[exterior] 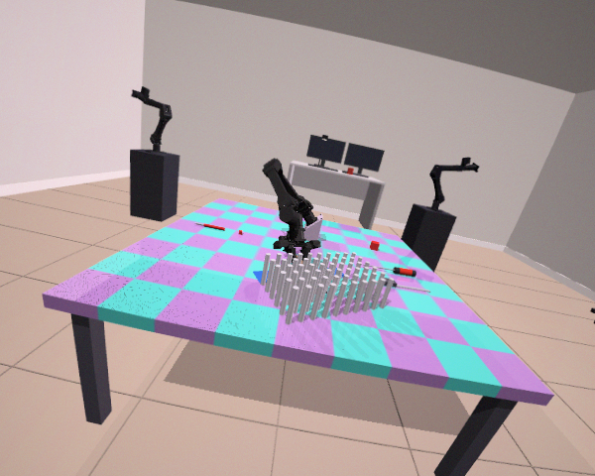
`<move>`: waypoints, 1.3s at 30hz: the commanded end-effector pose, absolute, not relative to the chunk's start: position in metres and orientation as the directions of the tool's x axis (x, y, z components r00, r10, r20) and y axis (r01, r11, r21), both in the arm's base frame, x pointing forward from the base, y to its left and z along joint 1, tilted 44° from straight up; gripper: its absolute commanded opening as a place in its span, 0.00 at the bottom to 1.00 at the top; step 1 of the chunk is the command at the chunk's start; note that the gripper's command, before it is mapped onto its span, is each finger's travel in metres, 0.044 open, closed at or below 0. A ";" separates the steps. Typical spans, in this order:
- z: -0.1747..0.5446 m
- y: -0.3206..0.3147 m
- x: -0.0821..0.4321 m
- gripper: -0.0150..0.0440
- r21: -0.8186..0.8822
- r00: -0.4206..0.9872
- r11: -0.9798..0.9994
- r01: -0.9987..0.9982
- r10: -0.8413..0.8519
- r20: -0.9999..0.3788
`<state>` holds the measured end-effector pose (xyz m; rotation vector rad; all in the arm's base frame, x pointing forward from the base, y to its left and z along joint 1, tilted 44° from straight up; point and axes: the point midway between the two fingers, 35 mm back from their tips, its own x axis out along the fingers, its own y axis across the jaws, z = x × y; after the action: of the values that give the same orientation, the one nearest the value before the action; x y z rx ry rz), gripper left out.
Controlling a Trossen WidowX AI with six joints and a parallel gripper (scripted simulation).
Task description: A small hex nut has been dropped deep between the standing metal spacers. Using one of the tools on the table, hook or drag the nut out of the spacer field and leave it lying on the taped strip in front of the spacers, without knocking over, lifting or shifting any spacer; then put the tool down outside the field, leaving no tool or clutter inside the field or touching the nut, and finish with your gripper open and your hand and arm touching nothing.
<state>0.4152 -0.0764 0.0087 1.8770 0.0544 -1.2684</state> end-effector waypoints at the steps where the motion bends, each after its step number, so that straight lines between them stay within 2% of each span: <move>1: 0.005 -0.078 0.415 0.25 0.613 0.487 -0.636 0.469 -0.394 -0.780; 39: 0.012 -0.087 0.395 0.25 0.614 0.486 -0.636 0.468 -0.395 -0.780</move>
<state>0.3968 -0.0859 0.0102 1.8766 0.0588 -1.2706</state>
